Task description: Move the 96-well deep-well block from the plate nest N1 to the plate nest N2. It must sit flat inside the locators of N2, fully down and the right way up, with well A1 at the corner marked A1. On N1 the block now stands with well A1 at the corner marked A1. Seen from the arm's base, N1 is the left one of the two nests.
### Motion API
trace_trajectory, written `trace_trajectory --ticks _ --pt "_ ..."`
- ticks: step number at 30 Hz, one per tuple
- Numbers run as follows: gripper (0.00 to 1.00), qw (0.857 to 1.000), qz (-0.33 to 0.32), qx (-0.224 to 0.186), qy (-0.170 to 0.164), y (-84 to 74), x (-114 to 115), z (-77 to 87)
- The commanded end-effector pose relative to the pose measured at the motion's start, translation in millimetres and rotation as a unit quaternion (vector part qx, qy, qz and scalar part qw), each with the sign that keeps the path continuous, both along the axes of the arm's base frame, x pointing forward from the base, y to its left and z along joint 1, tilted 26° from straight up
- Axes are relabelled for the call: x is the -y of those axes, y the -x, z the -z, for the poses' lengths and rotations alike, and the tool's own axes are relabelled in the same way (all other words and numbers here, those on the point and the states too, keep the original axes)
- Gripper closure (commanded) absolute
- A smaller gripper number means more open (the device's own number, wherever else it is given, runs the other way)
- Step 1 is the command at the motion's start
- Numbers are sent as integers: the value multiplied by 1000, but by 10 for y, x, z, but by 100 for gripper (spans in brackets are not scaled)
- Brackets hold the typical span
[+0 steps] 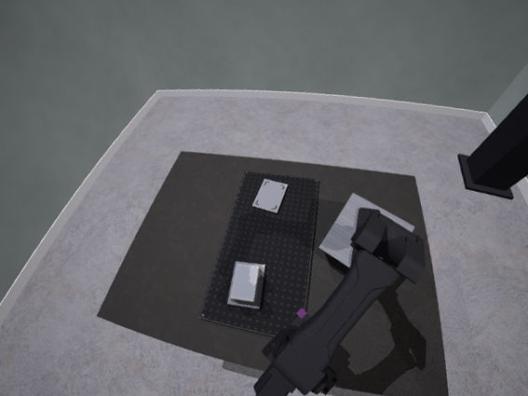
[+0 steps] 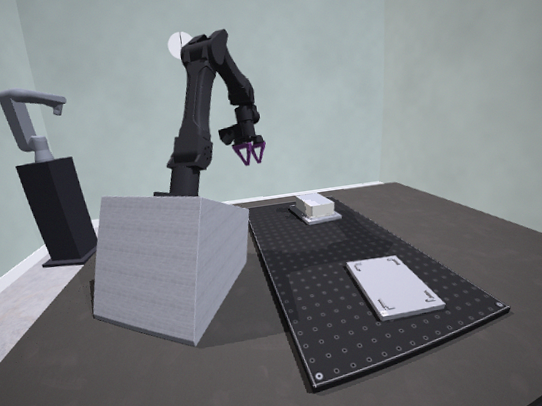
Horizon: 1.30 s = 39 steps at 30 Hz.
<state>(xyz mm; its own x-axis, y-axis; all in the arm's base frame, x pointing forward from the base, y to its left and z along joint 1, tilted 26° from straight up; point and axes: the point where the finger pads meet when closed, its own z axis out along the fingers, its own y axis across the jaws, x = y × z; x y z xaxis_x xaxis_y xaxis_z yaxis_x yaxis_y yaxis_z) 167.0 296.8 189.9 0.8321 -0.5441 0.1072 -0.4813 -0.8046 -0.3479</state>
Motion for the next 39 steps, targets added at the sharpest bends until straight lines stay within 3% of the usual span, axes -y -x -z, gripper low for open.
trace_trajectory --ticks 1,9,11,14,18,26,28,31,34,37,39 --pt "0 999 19 -17 -22 -102 -42 11" --pt "0 992 99 -59 -48 -472 7 157" --pt "0 992 99 -59 -48 -472 7 157" --pt "0 985 141 -80 -64 -609 43 209" --pt "0 984 146 -82 -66 -791 90 279" --pt "0 959 233 -122 -103 -1143 235 411" --pt "0 959 233 -122 -103 -1143 235 411" --pt "0 958 237 -124 -105 -1271 296 459" --pt "0 942 277 -141 -125 -1395 370 506" --pt "0 940 282 -143 -127 -1518 443 553" --pt "0 928 308 -154 -141 -1596 500 582"
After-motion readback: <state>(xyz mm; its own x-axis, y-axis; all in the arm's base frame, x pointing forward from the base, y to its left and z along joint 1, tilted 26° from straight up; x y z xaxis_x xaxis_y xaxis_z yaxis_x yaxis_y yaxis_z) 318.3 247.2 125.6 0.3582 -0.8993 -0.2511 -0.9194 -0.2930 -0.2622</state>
